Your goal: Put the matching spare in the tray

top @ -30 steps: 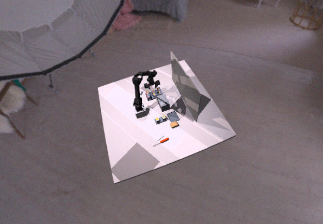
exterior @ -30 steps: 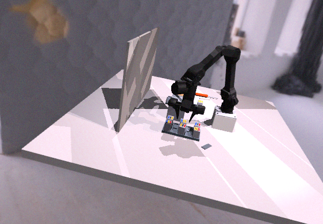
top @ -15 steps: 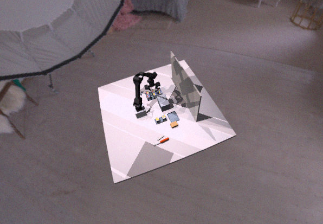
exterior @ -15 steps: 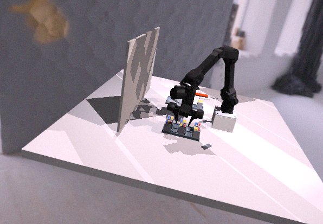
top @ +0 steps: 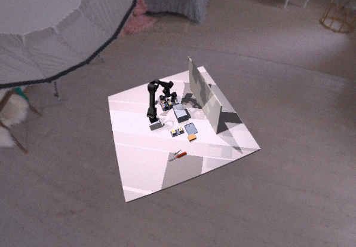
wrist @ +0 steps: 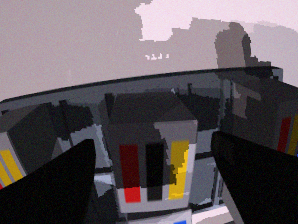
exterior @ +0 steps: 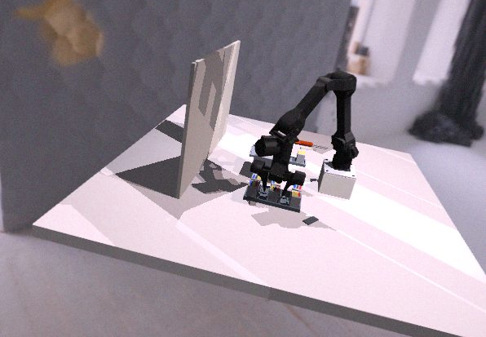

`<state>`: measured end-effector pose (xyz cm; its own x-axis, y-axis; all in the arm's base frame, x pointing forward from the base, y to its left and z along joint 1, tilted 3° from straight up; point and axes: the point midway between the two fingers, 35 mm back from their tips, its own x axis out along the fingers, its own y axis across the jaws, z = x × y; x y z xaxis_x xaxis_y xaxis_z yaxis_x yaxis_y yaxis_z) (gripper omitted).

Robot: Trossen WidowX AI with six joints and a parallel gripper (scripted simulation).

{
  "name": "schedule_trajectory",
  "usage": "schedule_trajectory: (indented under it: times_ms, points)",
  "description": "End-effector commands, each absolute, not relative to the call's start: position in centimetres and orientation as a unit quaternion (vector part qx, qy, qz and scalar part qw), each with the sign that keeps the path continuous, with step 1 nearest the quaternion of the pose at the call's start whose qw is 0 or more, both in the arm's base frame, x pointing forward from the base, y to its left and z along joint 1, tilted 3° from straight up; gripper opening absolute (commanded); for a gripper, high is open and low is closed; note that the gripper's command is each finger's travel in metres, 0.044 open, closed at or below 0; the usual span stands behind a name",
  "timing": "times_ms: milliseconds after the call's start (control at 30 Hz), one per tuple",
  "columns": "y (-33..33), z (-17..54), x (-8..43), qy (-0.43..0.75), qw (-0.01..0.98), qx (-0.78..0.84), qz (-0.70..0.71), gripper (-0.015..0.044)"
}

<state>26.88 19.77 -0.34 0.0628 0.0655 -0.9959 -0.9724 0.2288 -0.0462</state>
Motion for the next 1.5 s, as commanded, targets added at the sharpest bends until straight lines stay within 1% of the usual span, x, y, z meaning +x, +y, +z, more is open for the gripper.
schedule_trajectory:
  times_ms: [0, 467, 667, 867, 1000, 1267, 1467]
  points:
    - [19.6, -1.2, 26.7, 0.523, 0.583, -0.437, 0.442, 0.03]
    - [19.6, -2.0, 26.7, 0.523, 0.583, -0.437, 0.442, 0.03]
    - [19.6, -1.8, 26.7, 0.523, 0.584, -0.435, 0.444, 0.0143]
    - [19.6, -1.8, 26.7, 0.523, 0.584, -0.435, 0.444, 0.0103]
    - [19.6, -1.8, 26.7, 0.523, 0.584, -0.435, 0.444, 0.0]
    - [19.6, -1.7, 26.7, 0.523, 0.584, -0.435, 0.444, 0.0]
    - [19.5, 2.5, 26.7, 0.523, 0.583, -0.436, 0.443, 0.0]
